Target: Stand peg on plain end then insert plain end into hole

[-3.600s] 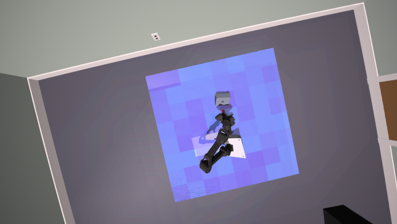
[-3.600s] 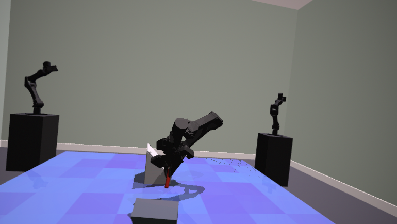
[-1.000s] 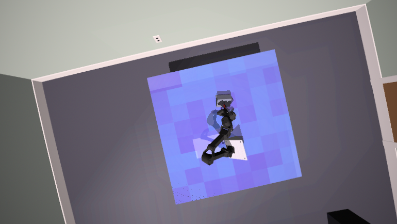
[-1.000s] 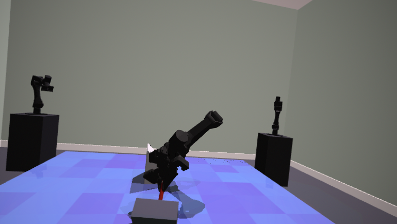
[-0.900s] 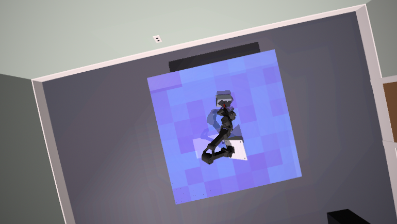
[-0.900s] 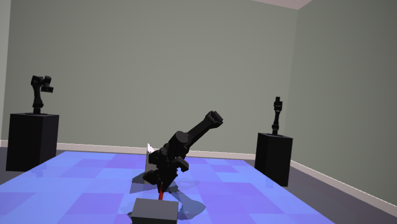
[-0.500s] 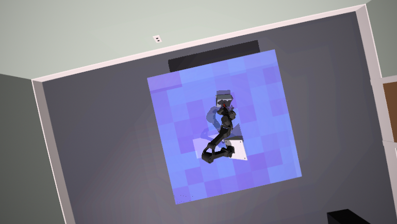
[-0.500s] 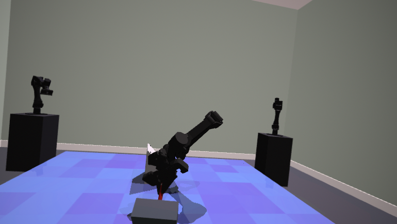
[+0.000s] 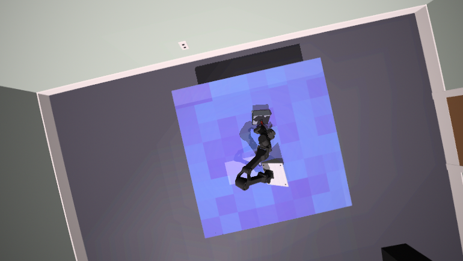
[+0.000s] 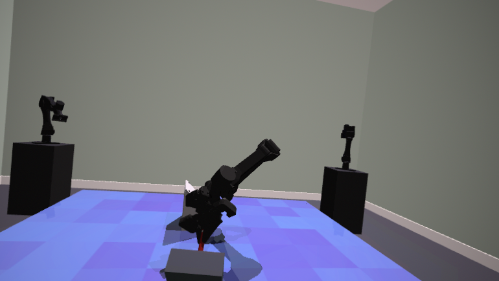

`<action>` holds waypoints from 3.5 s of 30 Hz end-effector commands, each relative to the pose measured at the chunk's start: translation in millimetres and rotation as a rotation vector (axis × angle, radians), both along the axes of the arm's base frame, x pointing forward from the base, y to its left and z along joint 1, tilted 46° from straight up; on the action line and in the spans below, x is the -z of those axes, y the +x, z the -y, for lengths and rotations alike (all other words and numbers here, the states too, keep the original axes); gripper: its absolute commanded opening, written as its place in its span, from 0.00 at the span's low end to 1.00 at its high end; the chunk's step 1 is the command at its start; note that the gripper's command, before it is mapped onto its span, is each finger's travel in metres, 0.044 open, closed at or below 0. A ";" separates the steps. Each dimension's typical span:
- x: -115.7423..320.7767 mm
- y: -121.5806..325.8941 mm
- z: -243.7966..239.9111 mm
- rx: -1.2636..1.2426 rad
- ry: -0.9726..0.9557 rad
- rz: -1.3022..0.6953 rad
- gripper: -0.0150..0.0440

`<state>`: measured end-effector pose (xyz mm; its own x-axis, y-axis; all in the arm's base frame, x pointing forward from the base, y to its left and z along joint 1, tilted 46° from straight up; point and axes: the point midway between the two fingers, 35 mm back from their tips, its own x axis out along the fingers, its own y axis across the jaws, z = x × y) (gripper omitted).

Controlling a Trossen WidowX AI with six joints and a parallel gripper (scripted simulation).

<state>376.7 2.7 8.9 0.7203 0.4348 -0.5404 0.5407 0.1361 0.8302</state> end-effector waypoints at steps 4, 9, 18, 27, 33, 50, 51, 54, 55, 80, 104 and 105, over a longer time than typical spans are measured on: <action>-4.7 3.5 1.1 -0.004 -0.003 0.010 0.25; -5.7 4.1 1.3 -0.004 -0.003 0.010 0.25; -5.0 5.5 0.5 -0.004 -0.003 0.010 0.25; -2.1 7.5 -0.2 -0.004 -0.003 0.011 0.25; -0.2 8.8 -0.5 -0.004 -0.003 0.011 0.25; 5.8 13.2 -3.7 -0.004 -0.003 0.011 0.25; 6.0 13.5 -3.8 -0.004 -0.002 0.011 0.25; 6.9 14.2 -4.5 -0.004 -0.002 0.011 0.25; 7.1 14.5 -4.7 -0.004 -0.002 0.011 0.25; 13.4 21.4 -9.7 -0.004 -0.002 0.012 0.25; 16.9 28.8 -13.1 -0.004 -0.002 0.012 0.25; 16.8 29.0 -13.1 -0.004 -0.002 0.012 0.25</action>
